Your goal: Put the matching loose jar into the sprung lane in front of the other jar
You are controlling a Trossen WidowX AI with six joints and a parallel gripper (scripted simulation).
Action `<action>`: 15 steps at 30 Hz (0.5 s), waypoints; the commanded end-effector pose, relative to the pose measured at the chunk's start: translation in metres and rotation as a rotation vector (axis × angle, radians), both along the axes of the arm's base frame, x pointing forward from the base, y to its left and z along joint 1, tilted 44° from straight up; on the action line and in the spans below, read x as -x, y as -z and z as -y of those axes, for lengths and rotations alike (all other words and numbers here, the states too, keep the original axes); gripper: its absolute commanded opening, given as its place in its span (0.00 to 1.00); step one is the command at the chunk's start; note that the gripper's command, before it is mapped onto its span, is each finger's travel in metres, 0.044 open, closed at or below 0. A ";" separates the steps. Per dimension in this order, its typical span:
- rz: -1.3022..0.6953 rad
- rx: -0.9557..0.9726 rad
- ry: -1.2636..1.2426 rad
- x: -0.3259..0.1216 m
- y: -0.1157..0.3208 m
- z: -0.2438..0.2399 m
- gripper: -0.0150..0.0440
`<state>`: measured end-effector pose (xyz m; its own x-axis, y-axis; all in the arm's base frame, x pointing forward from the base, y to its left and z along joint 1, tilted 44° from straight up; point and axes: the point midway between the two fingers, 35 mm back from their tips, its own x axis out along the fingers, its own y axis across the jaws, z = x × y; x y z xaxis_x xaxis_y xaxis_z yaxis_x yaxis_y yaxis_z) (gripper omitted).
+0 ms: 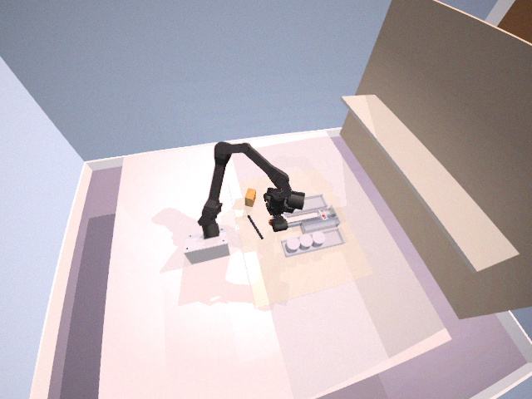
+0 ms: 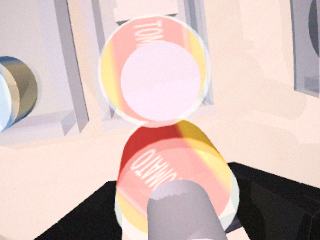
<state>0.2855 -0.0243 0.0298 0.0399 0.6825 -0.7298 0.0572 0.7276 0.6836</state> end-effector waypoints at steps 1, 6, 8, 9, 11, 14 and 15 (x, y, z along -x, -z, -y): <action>0.006 -0.001 0.006 -0.005 -0.001 0.001 0.25; 0.006 -0.001 0.006 -0.007 -0.001 0.001 0.25; 0.006 -0.001 0.006 -0.008 -0.001 0.001 0.25; 0.006 -0.001 0.006 -0.008 -0.001 0.001 0.25; 0.006 -0.001 0.006 -0.009 -0.001 0.001 0.25; 0.006 -0.001 0.006 -0.011 -0.001 0.001 0.25; 0.007 -0.001 0.006 -0.011 -0.001 0.001 0.25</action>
